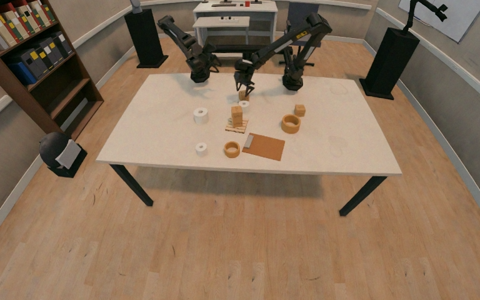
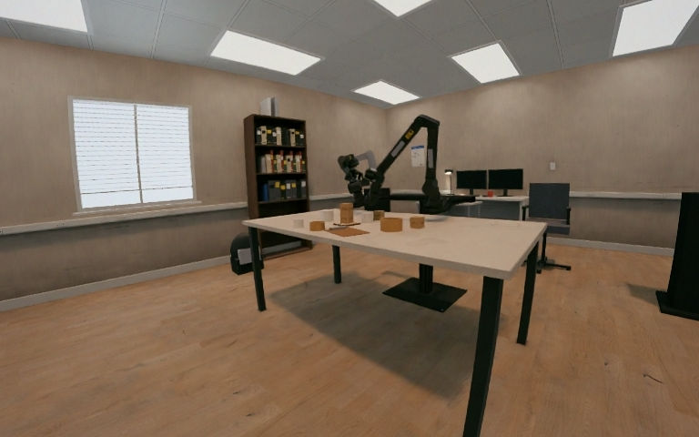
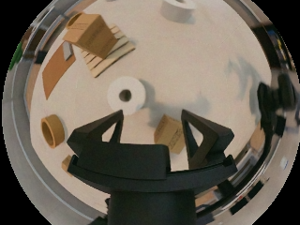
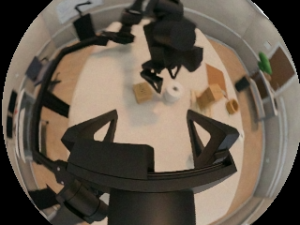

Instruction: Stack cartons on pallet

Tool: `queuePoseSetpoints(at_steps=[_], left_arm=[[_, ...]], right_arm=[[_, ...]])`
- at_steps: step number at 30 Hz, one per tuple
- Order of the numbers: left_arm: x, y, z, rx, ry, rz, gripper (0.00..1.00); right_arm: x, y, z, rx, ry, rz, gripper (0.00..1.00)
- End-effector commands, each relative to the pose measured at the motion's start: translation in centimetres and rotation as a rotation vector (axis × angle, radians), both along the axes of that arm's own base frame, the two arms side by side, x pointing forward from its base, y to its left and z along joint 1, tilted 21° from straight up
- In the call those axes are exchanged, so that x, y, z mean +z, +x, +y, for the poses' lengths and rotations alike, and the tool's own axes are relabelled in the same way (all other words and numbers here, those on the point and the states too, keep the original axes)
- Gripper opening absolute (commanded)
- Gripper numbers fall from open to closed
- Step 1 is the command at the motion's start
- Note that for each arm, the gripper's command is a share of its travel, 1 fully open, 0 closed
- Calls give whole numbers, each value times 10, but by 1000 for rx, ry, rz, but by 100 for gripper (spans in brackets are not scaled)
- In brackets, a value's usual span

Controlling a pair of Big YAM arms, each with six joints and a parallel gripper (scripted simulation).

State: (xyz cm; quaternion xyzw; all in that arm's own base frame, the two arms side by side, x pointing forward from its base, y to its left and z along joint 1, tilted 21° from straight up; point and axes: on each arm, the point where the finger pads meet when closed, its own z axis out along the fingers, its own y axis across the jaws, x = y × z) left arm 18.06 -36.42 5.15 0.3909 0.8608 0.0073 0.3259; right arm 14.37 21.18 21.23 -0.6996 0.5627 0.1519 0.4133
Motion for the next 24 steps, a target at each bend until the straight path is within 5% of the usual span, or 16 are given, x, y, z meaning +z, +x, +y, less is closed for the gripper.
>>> queuePoseSetpoints(at_steps=[1, 8, 15, 24], left_arm=[[-6, -17, 1, -194, 30, -51, 83], [-33, -49, 26, -381, 64, -85, 83], [-50, -74, 45, -463, 82, -72, 83], [-48, -62, 31, -436, 72, -72, 83]], right_arm=[[33, 0, -2, 77, 1, -38, 100], [43, -15, 0, 142, 63, 58, 100], [45, -19, 1, 154, 72, 59, 100], [45, -19, 1, 154, 72, 59, 100]])
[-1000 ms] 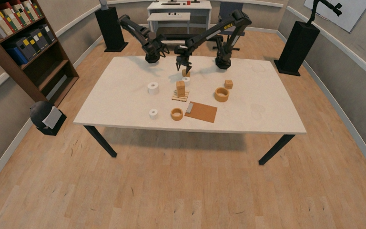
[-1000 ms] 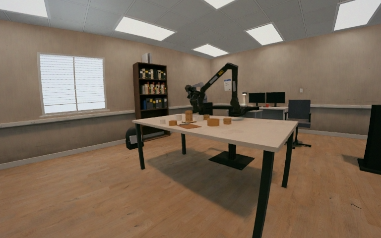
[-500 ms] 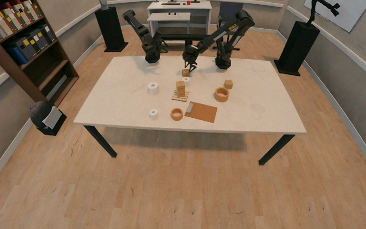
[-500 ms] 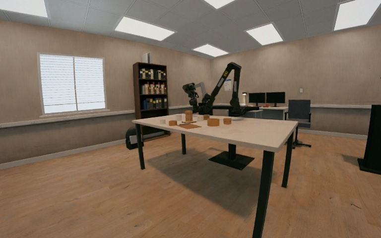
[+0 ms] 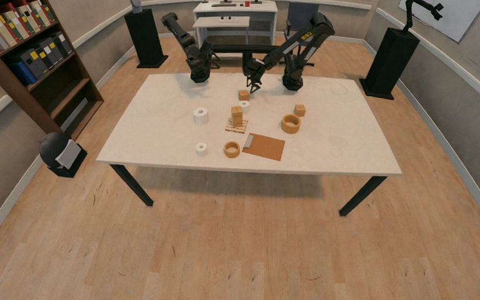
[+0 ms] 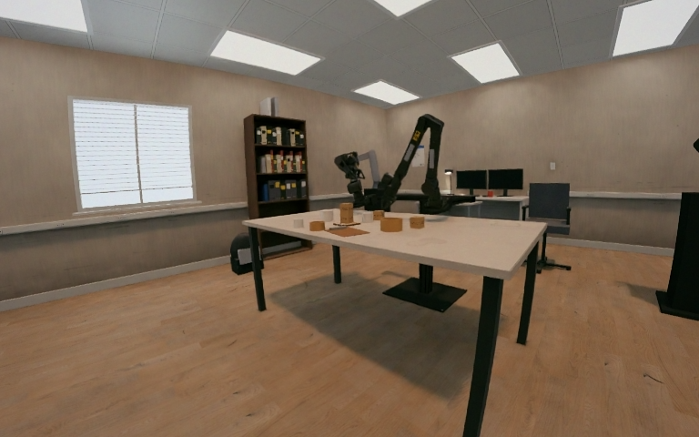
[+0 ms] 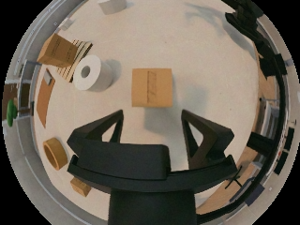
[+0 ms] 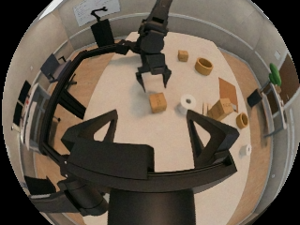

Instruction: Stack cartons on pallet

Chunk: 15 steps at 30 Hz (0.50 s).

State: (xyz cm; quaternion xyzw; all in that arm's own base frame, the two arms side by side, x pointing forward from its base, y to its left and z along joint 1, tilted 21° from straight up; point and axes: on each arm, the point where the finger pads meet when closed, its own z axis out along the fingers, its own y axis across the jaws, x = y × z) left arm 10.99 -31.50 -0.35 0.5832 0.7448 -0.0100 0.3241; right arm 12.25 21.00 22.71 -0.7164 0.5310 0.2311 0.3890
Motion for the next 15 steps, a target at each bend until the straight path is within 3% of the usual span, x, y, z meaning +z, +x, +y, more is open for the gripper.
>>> queuePoseSetpoints(at_steps=[1, 15], left_arm=[[6, 10, -20, -1, -30, -9, 83], [-6, 20, -29, -1, -30, -10, 83]], right_arm=[[18, 2, 2, 14, 17, -39, 100], [18, 2, 2, 14, 17, -39, 100]])
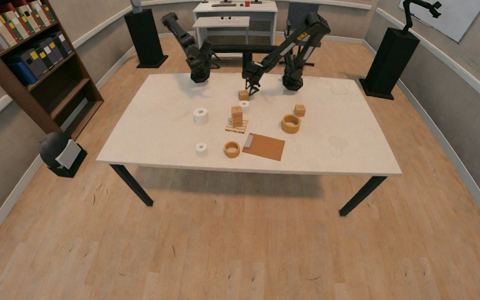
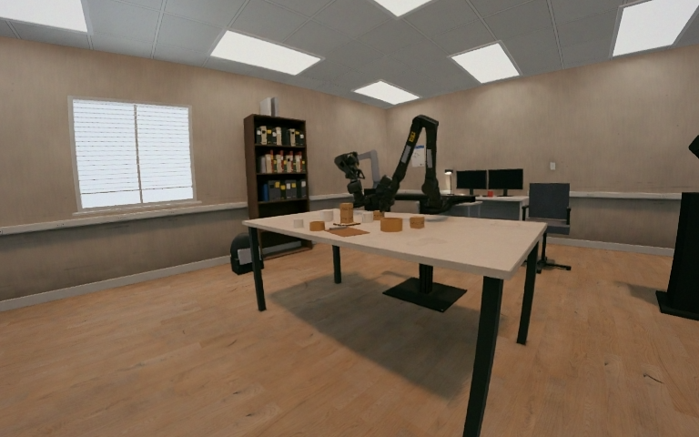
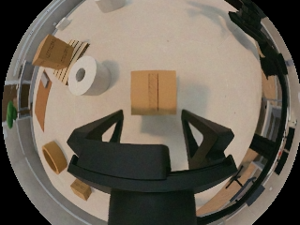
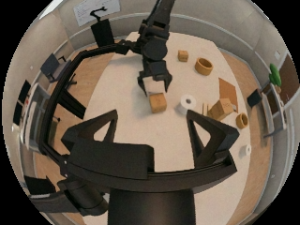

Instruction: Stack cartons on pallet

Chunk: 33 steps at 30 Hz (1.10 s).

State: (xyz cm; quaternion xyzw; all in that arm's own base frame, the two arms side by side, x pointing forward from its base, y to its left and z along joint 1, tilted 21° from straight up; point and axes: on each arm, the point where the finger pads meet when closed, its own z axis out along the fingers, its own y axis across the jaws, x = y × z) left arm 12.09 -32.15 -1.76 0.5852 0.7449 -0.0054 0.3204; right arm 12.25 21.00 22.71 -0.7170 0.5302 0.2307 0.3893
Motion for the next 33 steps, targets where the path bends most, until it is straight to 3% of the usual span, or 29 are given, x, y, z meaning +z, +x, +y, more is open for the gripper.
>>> queuePoseSetpoints(at_steps=[1, 33], left_arm=[[7, 10, -23, -1, -42, -10, 83], [-27, 30, -40, -1, -42, -12, 83]], right_arm=[[18, 2, 2, 12, 17, -37, 100], [18, 2, 2, 12, 17, -37, 100]])
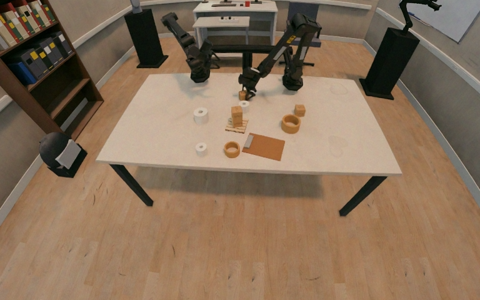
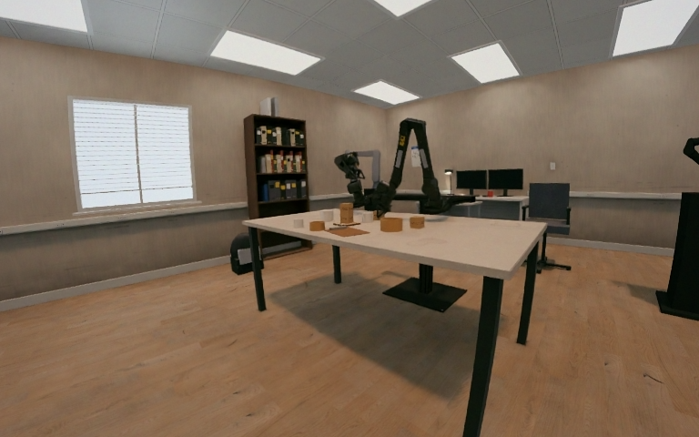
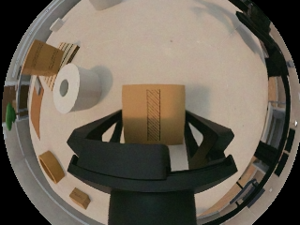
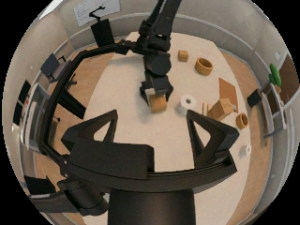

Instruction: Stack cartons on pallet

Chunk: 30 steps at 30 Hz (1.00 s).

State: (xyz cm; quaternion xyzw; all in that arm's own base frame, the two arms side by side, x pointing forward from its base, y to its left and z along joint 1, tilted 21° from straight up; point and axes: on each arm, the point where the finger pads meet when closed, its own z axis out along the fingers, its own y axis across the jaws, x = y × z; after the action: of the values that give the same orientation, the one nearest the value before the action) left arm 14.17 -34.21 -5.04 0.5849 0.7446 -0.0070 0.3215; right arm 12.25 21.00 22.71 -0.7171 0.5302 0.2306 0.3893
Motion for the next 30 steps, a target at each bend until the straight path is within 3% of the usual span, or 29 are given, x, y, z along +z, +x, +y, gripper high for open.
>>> queuePoseSetpoints(at_steps=[1, 5, 6, 25, 29, 30], left_arm=[[4, 10, -20, 0, -38, -12, 83], [2, 11, -21, 0, -38, -13, 83], [2, 10, -21, -4, -38, -13, 75], [3, 3, -10, -6, -39, -9, 54], [2, 1, -9, -7, -38, -8, 8], [2, 1, -11, -7, -39, -8, 20]], right_arm=[[18, 2, 2, 12, 17, -37, 100], [18, 2, 2, 12, 17, -37, 100], [18, 2, 2, 12, 17, -37, 100], [18, 2, 2, 12, 17, -37, 100], [18, 2, 2, 12, 17, -37, 100], [18, 2, 2, 12, 17, -37, 100]])
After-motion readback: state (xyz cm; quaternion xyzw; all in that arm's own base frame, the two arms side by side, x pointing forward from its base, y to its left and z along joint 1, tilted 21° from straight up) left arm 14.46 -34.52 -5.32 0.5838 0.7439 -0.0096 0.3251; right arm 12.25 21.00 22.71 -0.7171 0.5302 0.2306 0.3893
